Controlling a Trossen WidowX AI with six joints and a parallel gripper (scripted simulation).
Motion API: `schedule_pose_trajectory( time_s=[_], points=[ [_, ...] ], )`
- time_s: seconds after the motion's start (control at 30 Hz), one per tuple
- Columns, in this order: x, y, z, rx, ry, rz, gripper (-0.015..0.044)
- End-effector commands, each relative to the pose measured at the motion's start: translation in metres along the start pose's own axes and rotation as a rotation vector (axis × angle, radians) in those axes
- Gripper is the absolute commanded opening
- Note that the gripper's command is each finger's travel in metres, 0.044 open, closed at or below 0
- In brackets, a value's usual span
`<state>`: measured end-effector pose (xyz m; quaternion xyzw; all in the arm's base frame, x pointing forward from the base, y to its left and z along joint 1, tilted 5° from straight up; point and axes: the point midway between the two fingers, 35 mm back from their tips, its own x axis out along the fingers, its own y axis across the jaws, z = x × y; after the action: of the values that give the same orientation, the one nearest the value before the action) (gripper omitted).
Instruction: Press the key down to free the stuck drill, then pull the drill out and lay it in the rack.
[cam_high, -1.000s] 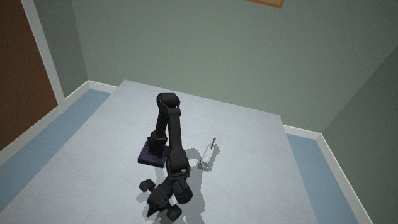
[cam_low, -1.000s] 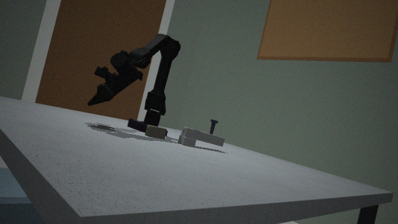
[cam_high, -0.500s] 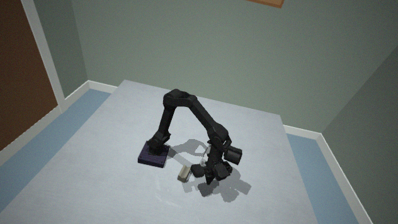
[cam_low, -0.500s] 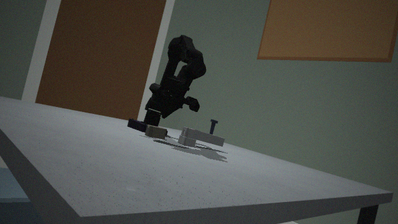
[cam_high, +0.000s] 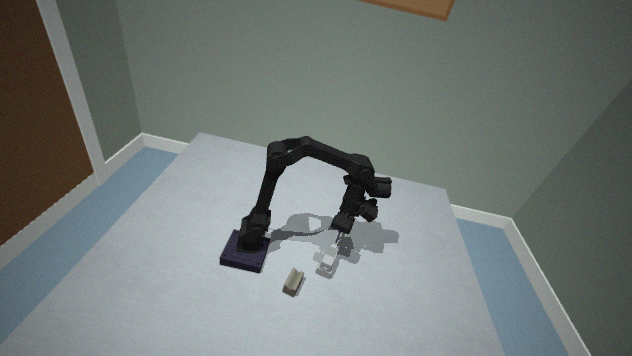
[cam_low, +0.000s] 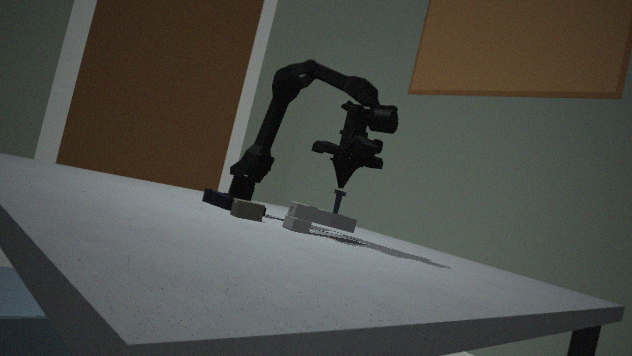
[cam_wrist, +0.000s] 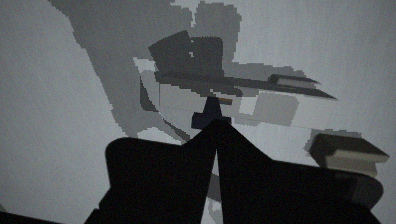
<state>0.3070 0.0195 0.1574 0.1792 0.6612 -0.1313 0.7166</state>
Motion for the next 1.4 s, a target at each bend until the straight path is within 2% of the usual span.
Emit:
schedule_pose_trajectory(
  time_s=[0.0,0.37,1.37],
  points=[
    [-0.005,0.004,-0.004,-0.026,0.008,0.01,0.0],
    [0.009,0.006,-0.006,-0.026,0.008,0.011,0.0],
    [0.02,0.003,-0.004,-0.026,0.008,0.01,0.0]
  ],
)
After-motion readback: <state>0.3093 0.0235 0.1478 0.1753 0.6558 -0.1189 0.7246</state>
